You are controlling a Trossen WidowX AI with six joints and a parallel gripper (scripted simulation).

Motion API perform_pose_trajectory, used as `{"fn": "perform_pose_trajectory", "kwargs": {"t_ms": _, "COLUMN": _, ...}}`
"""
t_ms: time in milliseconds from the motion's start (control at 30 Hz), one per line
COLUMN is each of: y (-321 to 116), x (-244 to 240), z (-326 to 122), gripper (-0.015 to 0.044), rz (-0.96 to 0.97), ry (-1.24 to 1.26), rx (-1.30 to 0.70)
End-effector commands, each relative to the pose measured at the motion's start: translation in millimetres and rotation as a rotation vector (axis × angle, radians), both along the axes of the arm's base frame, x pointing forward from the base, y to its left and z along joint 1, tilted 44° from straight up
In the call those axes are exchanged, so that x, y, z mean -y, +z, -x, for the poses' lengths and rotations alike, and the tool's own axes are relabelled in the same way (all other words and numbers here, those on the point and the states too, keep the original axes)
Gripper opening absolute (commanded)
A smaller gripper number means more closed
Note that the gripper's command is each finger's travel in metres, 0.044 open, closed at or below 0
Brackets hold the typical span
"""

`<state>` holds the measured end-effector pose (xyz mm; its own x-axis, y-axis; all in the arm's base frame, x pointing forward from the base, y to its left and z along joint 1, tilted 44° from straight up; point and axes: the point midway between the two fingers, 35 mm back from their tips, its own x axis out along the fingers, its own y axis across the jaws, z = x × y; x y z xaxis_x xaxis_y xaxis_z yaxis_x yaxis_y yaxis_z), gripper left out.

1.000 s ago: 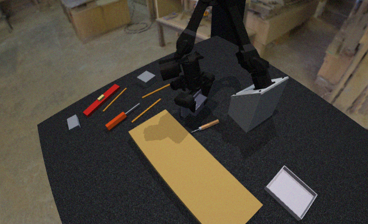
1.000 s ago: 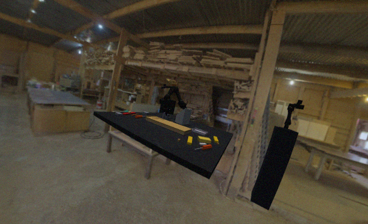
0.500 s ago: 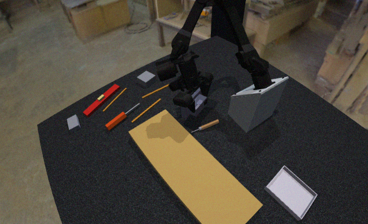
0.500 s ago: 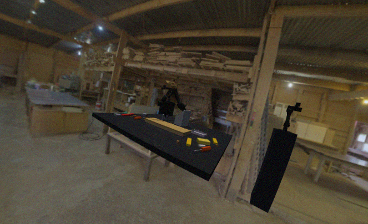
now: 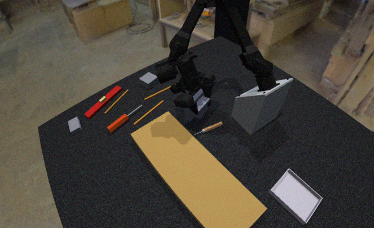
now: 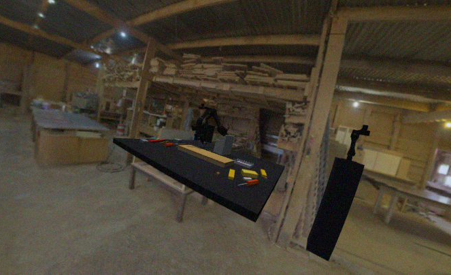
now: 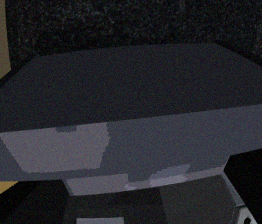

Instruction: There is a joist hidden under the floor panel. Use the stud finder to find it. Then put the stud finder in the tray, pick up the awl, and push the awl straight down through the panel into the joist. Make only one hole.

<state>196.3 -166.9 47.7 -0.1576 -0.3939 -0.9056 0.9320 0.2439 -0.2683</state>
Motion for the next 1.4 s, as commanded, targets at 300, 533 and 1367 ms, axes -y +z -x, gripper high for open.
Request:
{"fn": "perform_pose_trajectory", "kwargs": {"t_ms": 300, "y": 0.1, "x": 0.9, "z": -1.5, "gripper": 0.0000, "rz": -0.079, "ry": -0.012, "rx": -0.024}}
{"fn": "perform_pose_trajectory", "kwargs": {"t_ms": 533, "y": 0.5, "x": 2.1, "z": -1.8, "gripper": 0.0000, "rz": -0.122, "ry": -0.025, "rx": -0.035}}
{"fn": "perform_pose_trajectory", "kwargs": {"t_ms": 1367, "y": 1.4, "x": 5.7, "z": -2.8, "gripper": 0.0000, "rz": -0.257, "ry": -0.064, "rx": -0.072}}
